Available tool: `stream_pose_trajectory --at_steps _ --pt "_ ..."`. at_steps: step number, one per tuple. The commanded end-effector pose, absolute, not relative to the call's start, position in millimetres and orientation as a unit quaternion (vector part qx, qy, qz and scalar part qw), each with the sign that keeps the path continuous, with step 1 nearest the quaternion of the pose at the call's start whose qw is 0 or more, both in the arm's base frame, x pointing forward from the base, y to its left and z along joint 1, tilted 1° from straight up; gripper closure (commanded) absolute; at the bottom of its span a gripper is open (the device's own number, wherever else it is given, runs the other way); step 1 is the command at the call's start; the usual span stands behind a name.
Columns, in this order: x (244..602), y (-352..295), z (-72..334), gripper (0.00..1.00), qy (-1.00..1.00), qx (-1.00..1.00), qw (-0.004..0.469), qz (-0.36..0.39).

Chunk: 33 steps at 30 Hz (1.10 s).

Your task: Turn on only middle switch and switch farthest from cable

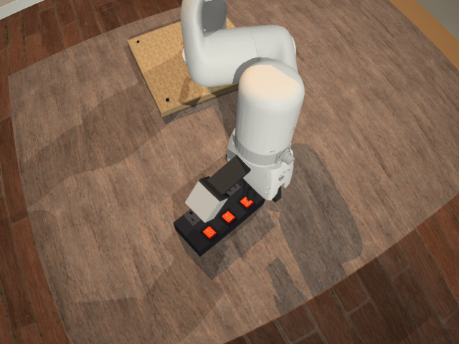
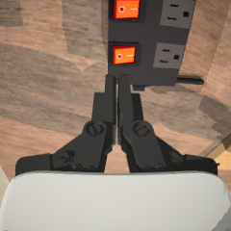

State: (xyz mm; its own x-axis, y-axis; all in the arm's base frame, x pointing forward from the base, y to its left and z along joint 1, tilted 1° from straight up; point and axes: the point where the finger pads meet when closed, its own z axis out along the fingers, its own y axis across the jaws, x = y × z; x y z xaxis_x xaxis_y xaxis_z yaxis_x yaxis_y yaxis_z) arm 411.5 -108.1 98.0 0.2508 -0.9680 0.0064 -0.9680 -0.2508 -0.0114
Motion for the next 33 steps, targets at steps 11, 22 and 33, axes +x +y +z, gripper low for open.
stream_pose_trajectory --at_steps 11,22,33 --pt "413 -108 99 1.0 0.612 -0.791 0.003 -0.008" --pt "413 -109 92 1.0 0.612 -0.791 0.003 -0.008" --pt "413 -109 82 1.0 0.612 -0.791 0.003 -0.008"
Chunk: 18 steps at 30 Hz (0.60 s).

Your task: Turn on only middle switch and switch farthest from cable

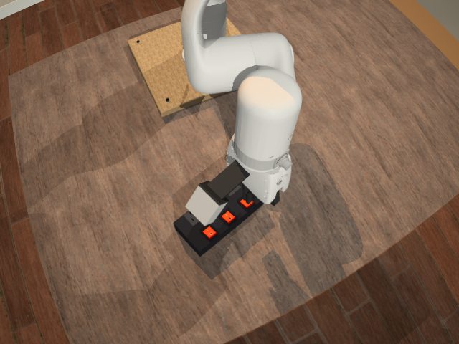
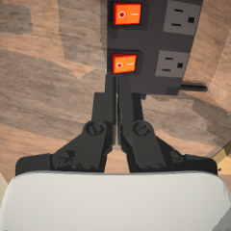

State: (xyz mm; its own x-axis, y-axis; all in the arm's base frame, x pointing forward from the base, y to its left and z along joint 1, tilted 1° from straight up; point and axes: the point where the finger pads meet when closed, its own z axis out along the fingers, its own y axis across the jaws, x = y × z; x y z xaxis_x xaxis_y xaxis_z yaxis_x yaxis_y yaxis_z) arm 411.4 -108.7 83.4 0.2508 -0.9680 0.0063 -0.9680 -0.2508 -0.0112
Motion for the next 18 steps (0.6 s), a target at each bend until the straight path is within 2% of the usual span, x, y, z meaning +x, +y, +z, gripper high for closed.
stream_pose_trajectory --at_steps 1,18 --pt "413 -109 80 1.0 0.612 -0.791 0.003 -0.008" --pt "413 -109 62 1.0 0.612 -0.791 0.003 -0.008"
